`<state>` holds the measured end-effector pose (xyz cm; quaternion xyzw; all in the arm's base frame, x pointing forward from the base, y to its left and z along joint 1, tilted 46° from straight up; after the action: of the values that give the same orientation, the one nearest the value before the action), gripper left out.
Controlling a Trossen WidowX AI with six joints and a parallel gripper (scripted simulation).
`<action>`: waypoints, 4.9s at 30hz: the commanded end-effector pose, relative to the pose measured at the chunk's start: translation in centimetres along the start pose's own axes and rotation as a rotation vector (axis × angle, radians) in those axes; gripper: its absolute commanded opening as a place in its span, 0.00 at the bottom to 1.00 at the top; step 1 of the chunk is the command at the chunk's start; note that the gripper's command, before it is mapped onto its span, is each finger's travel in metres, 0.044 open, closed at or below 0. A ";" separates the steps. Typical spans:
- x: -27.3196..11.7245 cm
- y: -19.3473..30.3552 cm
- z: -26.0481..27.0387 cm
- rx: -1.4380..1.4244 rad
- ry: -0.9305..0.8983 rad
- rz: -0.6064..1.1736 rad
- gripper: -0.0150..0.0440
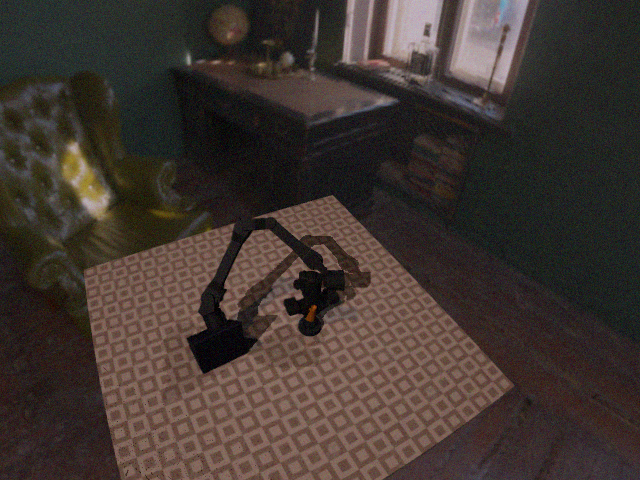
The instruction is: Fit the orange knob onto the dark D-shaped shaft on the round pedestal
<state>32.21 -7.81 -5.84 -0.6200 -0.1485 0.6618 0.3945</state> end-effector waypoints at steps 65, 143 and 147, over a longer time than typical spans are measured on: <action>-0.3 -0.1 -0.1 -0.212 0.006 0.000 0.25; 0.3 0.0 -0.1 -0.422 0.006 0.000 0.25; 0.2 0.0 -0.1 -0.422 0.006 0.000 0.25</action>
<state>32.34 -7.64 -5.96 -0.6901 -0.2843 0.6155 0.2530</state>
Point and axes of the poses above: the point midway between the two fingers, 35 mm back from their tips, its own x axis out along the fingers, its own z axis across the jaws, y = z × x, the point moved 1 cm from there along -x, back along the fingers, and after that the axes turned 5 degrees about x, right-handed, at the moved point
